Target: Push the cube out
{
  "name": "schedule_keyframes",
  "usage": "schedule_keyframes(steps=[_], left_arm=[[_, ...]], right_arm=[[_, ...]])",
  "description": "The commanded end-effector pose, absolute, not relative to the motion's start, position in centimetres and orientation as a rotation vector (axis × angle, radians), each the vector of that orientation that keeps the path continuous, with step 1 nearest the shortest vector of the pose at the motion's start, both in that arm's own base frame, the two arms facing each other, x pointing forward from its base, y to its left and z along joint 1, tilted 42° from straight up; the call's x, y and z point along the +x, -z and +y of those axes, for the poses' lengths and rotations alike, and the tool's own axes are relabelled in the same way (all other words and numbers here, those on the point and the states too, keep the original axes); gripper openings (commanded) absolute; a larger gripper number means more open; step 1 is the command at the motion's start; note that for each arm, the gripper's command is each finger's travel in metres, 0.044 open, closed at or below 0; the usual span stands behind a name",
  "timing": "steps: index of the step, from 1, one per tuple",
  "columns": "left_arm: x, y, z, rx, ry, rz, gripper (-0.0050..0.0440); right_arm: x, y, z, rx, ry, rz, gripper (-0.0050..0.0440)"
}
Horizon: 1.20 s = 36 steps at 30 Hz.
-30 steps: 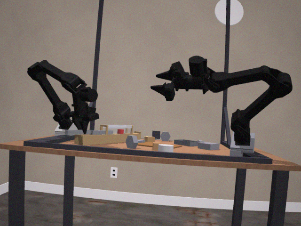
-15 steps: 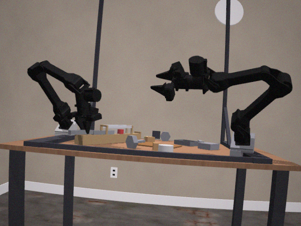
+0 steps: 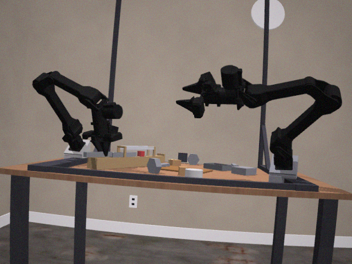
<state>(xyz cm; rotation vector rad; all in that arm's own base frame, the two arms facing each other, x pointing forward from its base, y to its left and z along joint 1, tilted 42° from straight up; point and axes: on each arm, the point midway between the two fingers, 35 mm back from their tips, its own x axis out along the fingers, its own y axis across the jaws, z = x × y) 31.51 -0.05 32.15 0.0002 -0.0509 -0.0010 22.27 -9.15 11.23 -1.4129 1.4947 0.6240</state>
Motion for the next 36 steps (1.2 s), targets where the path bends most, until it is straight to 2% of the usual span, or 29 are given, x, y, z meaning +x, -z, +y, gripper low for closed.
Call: schedule_keyframes(steps=[1, 36], left_arm=[[31.4, -32.7, -0.1, -0.004, 0.004, -0.062, 0.04], [31.4, -32.7, -0.1, -0.004, 0.004, -0.062, 0.04]], right_arm=[[22.6, -11.4, -8.9, -1.42, -0.615, 1.483, 0.0], [23.9, -9.0, -5.9, -1.42, -0.613, 1.478, 0.0]])
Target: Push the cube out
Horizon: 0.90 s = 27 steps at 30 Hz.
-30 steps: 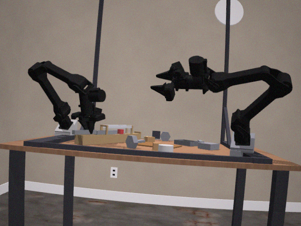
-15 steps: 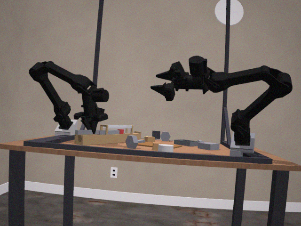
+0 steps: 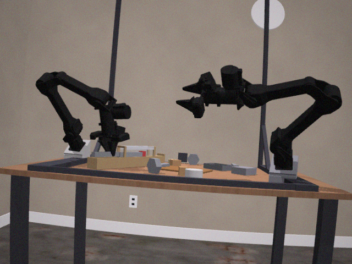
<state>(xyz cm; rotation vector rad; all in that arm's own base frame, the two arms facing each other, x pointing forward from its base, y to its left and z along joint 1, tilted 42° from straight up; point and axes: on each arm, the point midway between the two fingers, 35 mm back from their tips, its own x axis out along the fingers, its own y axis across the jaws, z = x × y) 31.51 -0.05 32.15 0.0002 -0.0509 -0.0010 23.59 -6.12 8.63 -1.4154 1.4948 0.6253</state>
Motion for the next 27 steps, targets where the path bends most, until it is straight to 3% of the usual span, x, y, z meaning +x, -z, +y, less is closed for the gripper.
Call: schedule_keyframes(steps=[1, 15, 16, 27], left_arm=[[31.4, -32.7, -0.1, -0.004, 0.004, -0.062, 0.04], [31.4, -32.7, -0.1, -0.004, 0.004, -0.062, 0.04], [31.4, -32.7, -0.1, -0.004, 0.004, -0.062, 0.04], [31.4, -32.7, -0.1, -0.004, 0.004, -0.062, 0.04]], right_arm=[[23.9, -9.0, -5.9, -1.42, -0.613, 1.478, 0.0], [24.4, -8.0, -4.8, -1.42, -0.613, 1.477, 0.0], [24.4, -8.0, -4.8, -1.42, -0.613, 1.477, 0.0157], [24.4, -8.0, -4.8, -1.42, -0.613, 1.477, 0.0157]])
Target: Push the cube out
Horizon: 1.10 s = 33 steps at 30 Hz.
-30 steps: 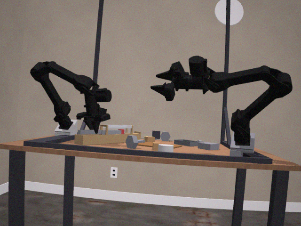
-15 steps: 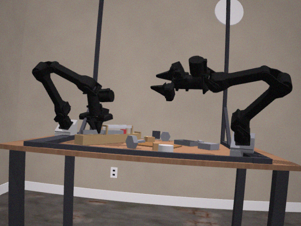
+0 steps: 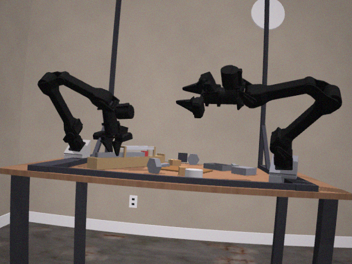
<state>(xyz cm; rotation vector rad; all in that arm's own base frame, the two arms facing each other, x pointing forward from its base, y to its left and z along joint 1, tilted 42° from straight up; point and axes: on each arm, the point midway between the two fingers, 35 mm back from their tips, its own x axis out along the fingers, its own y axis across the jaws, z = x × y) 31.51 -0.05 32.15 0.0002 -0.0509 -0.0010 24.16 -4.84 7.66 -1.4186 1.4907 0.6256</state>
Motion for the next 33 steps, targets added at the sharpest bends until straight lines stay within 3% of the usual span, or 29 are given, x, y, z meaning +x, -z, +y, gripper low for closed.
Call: schedule_keyframes(steps=[1, 20, 33], left_arm=[[31.4, -32.7, -0.1, -0.004, 0.004, -0.062, 0.04], [31.4, -32.7, -0.1, -0.004, 0.004, -0.062, 0.04], [31.4, -32.7, -0.1, -0.004, 0.004, -0.062, 0.04]], right_arm=[[24.4, -8.0, -4.8, -1.42, -0.613, 1.477, 0.0157], [24.4, -8.7, -4.2, -1.421, -0.61, 1.474, 0.0157], [24.2, -12.9, -0.6, -1.42, -0.609, 1.476, 0.0157]])
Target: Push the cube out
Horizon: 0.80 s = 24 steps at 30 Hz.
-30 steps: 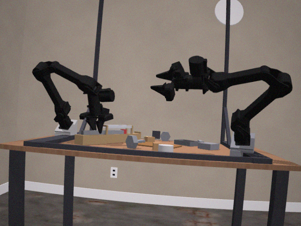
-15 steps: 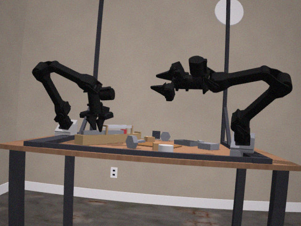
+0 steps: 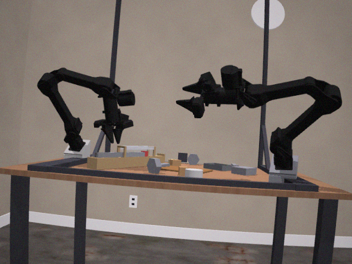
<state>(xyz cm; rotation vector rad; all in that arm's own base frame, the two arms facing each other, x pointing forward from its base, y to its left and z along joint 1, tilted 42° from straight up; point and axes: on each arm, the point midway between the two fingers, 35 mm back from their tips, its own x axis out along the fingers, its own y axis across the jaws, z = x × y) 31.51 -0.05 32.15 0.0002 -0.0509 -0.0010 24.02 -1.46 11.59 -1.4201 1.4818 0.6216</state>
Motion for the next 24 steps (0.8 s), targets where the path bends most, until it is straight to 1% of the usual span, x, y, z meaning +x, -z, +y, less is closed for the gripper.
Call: schedule_keyframes(steps=[1, 4, 10, 11, 24], left_arm=[[31.43, -32.66, -0.11, -0.004, 0.004, -0.062, 0.04], [31.43, -32.66, -0.11, -0.004, 0.004, -0.062, 0.04], [31.43, -32.66, -0.11, -0.004, 0.004, -0.062, 0.04], [31.43, -32.66, -0.11, -0.004, 0.004, -0.062, 0.04], [31.43, -32.66, -0.11, -0.004, 0.004, -0.062, 0.04]], right_arm=[[24.12, -13.16, -0.33, -1.42, -0.61, 1.478, 0.0157], [24.05, -12.46, -0.83, -1.421, -0.612, 1.479, 0.0157], [24.06, -12.47, -0.84, -1.42, -0.612, 1.479, 0.0157], [24.06, -12.48, -0.84, -1.421, -0.612, 1.479, 0.0], [24.06, -12.48, -0.84, -1.421, -0.612, 1.479, 0.0]])
